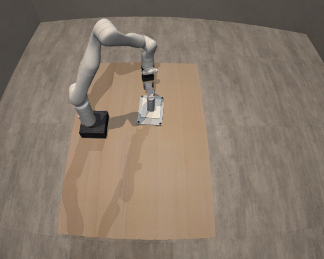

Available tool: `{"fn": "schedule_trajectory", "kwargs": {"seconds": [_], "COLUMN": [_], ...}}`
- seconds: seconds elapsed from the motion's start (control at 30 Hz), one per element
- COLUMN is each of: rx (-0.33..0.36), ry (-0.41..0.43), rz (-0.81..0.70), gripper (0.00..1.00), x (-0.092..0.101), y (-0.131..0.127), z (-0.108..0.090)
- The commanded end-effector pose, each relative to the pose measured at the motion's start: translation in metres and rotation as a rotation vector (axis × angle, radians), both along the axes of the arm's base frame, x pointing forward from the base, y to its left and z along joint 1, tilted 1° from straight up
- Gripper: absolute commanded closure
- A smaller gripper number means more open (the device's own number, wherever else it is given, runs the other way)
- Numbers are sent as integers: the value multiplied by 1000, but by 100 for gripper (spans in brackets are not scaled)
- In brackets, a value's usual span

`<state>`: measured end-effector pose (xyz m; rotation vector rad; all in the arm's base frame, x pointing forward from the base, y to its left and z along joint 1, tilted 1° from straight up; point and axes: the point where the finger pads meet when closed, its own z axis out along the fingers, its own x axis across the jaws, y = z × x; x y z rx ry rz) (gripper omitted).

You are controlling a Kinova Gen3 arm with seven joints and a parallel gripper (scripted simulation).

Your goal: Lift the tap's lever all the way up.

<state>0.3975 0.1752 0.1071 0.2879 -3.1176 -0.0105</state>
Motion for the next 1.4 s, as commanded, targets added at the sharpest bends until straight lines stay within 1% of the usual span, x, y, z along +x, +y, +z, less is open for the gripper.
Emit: {"fn": "schedule_trajectory", "kwargs": {"seconds": [0.0,0.43,0.63,0.93,1.0,1.2,1.37], "rx": [1,1,1,1,1,1,1], "ry": [-2,-2,-2,-2,-2,-2,-2], "rz": [0,0,0,0,0,0,0], "gripper": [0,0,0,0,0,0,0], "x": [0,0,1,1,1,1,1], "y": [0,0,0,0,0,0,0], "z": [1,8,20,46,46,60,68]}}
